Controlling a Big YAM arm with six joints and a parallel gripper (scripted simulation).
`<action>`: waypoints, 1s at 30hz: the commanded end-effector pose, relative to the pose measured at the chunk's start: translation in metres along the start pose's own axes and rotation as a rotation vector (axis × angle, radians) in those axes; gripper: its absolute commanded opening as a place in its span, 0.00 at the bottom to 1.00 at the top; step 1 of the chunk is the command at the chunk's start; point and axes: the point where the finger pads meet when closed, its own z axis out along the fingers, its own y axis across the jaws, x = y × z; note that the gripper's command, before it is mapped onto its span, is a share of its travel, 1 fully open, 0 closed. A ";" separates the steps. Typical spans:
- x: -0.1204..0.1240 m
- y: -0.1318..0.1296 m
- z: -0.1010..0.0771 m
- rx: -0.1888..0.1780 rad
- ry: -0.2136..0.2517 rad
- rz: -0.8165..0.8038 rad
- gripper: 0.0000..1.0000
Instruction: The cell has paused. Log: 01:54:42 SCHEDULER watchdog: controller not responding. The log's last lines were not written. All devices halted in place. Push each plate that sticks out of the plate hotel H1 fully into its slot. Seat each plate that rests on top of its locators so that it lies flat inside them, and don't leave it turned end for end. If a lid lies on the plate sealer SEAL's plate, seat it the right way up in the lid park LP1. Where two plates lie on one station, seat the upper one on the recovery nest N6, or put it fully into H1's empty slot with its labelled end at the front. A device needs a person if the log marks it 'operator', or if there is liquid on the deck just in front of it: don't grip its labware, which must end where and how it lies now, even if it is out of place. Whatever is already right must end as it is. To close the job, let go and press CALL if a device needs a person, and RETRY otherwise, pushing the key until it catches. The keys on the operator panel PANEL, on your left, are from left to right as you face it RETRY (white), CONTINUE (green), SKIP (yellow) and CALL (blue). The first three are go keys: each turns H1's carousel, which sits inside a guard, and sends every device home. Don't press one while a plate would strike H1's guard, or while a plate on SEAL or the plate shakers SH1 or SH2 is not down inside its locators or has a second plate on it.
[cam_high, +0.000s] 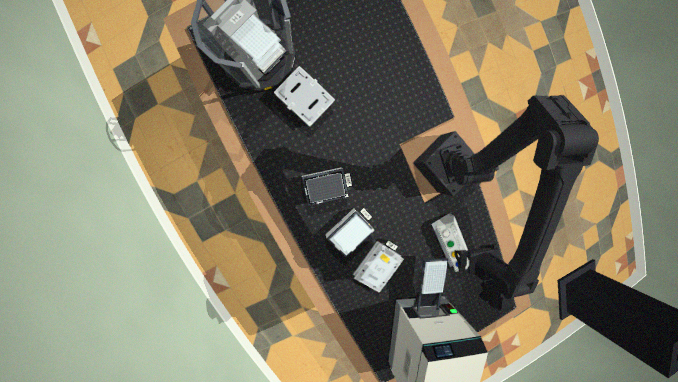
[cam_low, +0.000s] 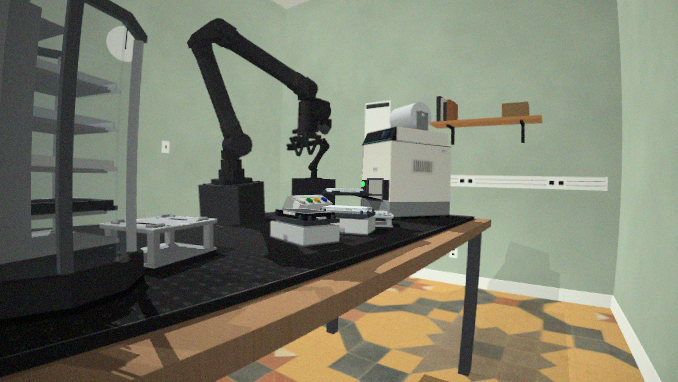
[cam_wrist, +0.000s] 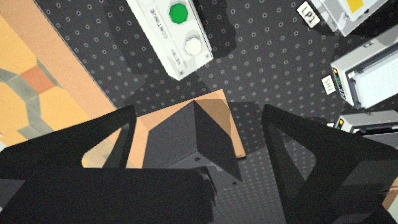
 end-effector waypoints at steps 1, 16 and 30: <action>0.003 0.005 -0.006 -0.001 -0.010 0.029 1.00; 0.001 0.005 -0.007 0.001 -0.016 -0.325 1.00; 0.002 0.005 -0.007 0.003 -0.016 -0.605 1.00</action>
